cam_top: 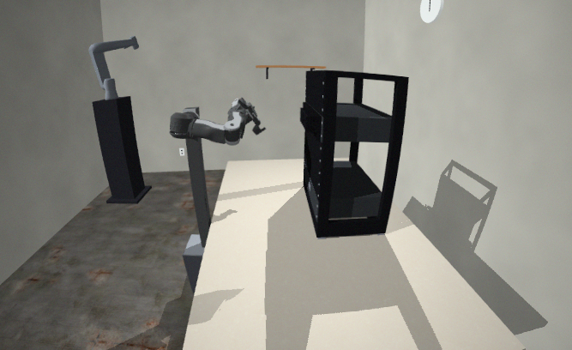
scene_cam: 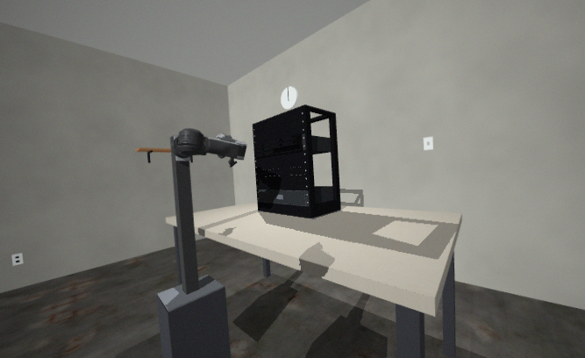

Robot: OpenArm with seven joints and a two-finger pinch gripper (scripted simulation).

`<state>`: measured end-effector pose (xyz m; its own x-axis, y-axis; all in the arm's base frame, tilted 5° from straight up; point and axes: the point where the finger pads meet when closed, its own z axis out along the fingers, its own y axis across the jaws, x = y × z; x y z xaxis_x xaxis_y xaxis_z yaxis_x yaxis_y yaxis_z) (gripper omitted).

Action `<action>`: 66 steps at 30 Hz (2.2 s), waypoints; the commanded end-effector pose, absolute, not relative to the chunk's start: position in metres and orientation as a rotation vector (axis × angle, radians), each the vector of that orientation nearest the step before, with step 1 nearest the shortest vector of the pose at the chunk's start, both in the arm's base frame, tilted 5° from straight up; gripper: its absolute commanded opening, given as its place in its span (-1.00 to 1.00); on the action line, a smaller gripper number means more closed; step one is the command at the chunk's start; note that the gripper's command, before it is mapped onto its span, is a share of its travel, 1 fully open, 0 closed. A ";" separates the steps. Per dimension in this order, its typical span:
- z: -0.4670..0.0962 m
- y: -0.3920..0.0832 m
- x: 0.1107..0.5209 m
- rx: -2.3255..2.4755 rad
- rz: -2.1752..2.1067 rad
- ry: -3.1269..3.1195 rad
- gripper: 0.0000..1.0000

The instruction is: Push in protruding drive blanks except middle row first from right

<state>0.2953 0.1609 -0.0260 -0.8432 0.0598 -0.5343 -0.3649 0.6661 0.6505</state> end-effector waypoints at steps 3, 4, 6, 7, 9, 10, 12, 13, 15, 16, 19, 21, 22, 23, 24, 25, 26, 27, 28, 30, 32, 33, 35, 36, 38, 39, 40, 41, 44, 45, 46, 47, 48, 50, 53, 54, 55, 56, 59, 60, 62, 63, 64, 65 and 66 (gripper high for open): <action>-0.024 0.161 0.295 -0.235 1.081 2.353 1.00; -0.024 0.161 0.295 -0.235 1.082 2.353 1.00; -0.023 0.161 0.296 -0.231 1.087 2.350 1.00; -0.023 0.161 0.296 -0.229 1.090 2.349 1.00; -0.022 0.161 0.296 -0.227 1.094 2.345 1.00; -0.021 0.161 0.295 -0.226 1.098 2.343 1.00; -0.020 0.160 0.296 -0.222 1.104 2.336 1.00; -0.019 0.160 0.296 -0.219 1.109 2.332 1.00; -0.016 0.160 0.296 -0.211 1.125 2.320 1.00; -0.014 0.159 0.296 -0.205 1.134 2.312 1.00; -0.012 0.159 0.296 -0.199 1.144 2.304 1.00; -0.007 0.158 0.297 -0.183 1.166 2.285 1.00; -0.004 0.157 0.297 -0.174 1.179 2.274 1.00; -0.002 0.156 0.298 -0.164 1.192 2.263 1.00; 0.001 0.155 0.298 -0.153 1.206 2.250 1.00; 0.005 0.154 0.299 -0.140 1.221 2.236 1.00; 0.008 0.153 0.300 -0.127 1.236 2.222 1.00; 0.011 0.151 0.301 -0.112 1.252 2.206 1.00; 0.015 0.149 0.302 -0.096 1.268 2.190 1.00; 0.022 0.144 0.305 -0.059 1.301 2.154 1.00; 0.030 0.138 0.308 -0.016 1.334 2.115 1.00; 0.034 0.135 0.310 0.007 1.350 2.094 1.00; 0.034 0.135 0.310 0.007 1.350 2.094 1.00; 0.038 0.131 0.312 0.032 1.367 2.073 1.00; 0.045 0.122 0.317 0.086 1.397 2.027 1.00; 0.049 0.117 0.319 0.115 1.412 2.003 1.00; 0.052 0.111 0.322 0.146 1.426 1.979 1.00; 0.056 0.105 0.325 0.177 1.439 1.954 1.00; 0.064 0.085 0.334 0.280 1.471 1.876 1.00; 0.066 0.077 0.337 0.316 1.479 1.850 1.00; 0.068 0.069 0.340 0.353 1.487 1.823 1.00; 0.070 0.061 0.344 0.391 1.493 1.796 1.00; 0.071 0.053 0.347 0.429 1.497 1.769 1.00; 0.072 0.035 0.353 0.506 1.502 1.714 1.00; 0.072 0.026 0.355 0.545 1.502 1.687 1.00; 0.072 0.016 0.358 0.585 1.501 1.660 1.00; 0.072 0.007 0.361 0.623 1.499 1.633 1.00; 0.071 -0.003 0.363 0.662 1.495 1.607 1.00; 0.067 -0.031 0.369 0.775 1.478 1.529 1.00; 0.065 -0.041 0.370 0.811 1.470 1.504 1.00; 0.060 -0.059 0.372 0.880 1.452 1.457 1.00; 0.058 -0.068 0.373 0.913 1.441 1.434 1.00; 0.055 -0.077 0.374 0.945 1.431 1.412 1.00; 0.052 -0.085 0.374 0.975 1.420 1.391 1.00; 0.050 -0.093 0.374 1.004 1.408 1.370 1.00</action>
<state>0.3741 -0.0891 0.0458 -0.2827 0.9579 -0.0500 -0.0529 0.0365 0.9979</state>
